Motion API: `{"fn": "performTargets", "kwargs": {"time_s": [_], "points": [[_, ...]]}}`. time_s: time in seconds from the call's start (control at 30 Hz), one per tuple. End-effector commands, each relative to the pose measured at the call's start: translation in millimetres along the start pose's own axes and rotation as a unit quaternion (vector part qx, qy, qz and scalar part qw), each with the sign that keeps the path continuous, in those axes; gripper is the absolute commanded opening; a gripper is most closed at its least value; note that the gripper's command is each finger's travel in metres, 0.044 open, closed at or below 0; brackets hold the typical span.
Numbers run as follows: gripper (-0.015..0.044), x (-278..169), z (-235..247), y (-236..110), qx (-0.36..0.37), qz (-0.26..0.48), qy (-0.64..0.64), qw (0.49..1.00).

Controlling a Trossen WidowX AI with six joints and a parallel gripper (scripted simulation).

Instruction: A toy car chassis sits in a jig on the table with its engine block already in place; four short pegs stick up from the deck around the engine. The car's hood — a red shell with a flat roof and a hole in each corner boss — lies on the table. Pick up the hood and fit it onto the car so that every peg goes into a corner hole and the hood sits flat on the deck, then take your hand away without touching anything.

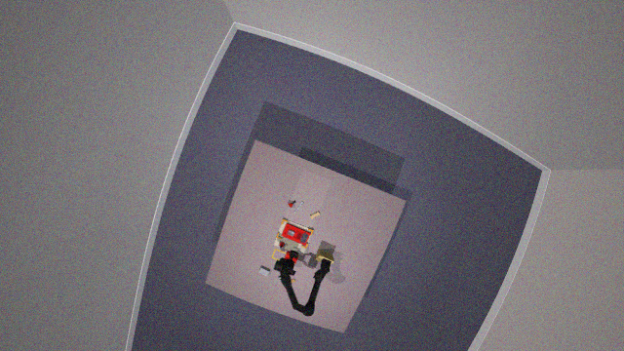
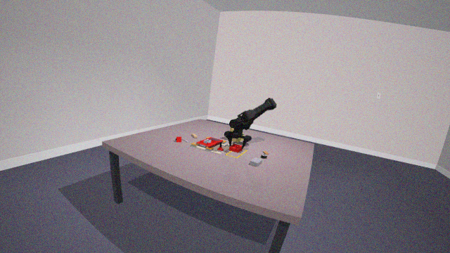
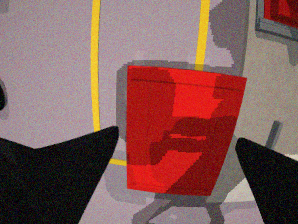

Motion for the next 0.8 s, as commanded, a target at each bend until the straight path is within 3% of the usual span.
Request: {"fn": "performTargets", "kwargs": {"time_s": [0.0, 0.43, 0.53, 0.77], "points": [[0.0440, -0.1, 0.6, 2.5, 0.003, 0.000, 0.001, 1.000], [0.0440, -0.4, 0.7, 8.9, 0.003, 0.000, 0.001, 1.000], [0.0361, -0.2, 0.2, 6.8, 0.000, 0.000, 0.000, 1.000], [0.0315, -0.2, 0.2, 6.8, 0.000, 0.000, 0.000, 1.000]]}}
Point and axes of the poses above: the point midway between the two fingers, 35 mm back from their tips, its own y axis out along the fingers, its own z axis across the jaws, x = y × z, the point moved 3 cm from there along -y, back along the fingers, and after that the axes turned 7 degrees about y, right-handed, at the moved point
